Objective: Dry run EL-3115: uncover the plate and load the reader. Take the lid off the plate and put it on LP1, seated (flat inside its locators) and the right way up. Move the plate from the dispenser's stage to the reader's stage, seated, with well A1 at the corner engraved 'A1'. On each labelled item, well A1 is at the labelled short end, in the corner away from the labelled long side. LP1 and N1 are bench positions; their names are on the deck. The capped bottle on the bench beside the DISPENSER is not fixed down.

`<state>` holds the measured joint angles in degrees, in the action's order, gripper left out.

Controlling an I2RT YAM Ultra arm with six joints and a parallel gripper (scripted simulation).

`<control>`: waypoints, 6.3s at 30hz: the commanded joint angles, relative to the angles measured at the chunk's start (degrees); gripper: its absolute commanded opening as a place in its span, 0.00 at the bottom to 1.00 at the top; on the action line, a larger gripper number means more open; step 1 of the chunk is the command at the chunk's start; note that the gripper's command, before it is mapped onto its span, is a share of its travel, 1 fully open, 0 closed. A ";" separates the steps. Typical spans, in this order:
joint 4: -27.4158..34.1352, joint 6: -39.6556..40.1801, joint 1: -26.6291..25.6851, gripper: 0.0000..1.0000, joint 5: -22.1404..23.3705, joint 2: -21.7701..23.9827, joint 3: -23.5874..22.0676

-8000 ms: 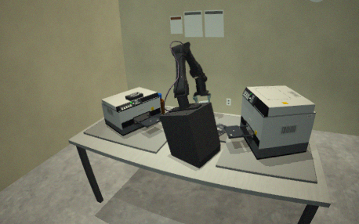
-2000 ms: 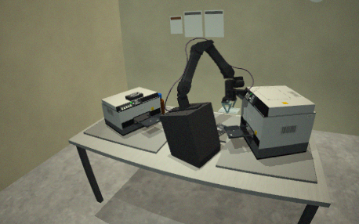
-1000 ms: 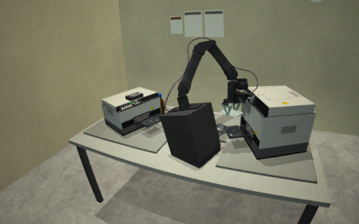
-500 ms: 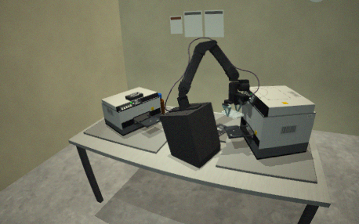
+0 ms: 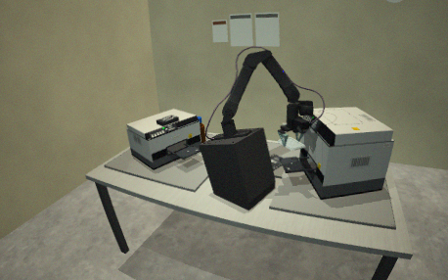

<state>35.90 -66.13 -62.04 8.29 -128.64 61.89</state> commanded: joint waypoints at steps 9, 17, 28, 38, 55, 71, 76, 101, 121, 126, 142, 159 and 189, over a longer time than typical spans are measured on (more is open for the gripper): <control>0.86 -7.95 -3.19 0.86 -0.28 -0.42 2.15; 1.17 -9.95 -4.76 0.86 0.32 -0.61 2.73; 1.54 -16.75 -5.67 0.86 1.31 -1.79 3.50; 1.53 -17.54 -5.43 0.86 1.16 -1.27 3.62; 1.75 -15.39 -5.25 0.86 1.18 -1.42 3.87; -2.73 -15.49 -4.46 0.86 1.25 -4.91 3.33; -4.08 -15.73 -4.12 0.86 1.44 -5.94 3.04; -10.11 -16.73 -3.48 0.86 1.48 -9.13 -0.57; -14.77 -17.52 -2.59 0.86 1.69 -14.49 -0.90; -16.11 -17.75 -2.24 0.86 1.86 -14.87 -1.38; -16.35 -17.79 -2.60 0.86 1.66 -15.04 1.14; -15.72 -17.69 -2.94 0.86 1.58 -14.68 1.08; -17.38 -17.80 -2.98 0.86 1.55 -17.12 1.24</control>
<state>19.42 -83.66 -64.14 10.17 -145.10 61.54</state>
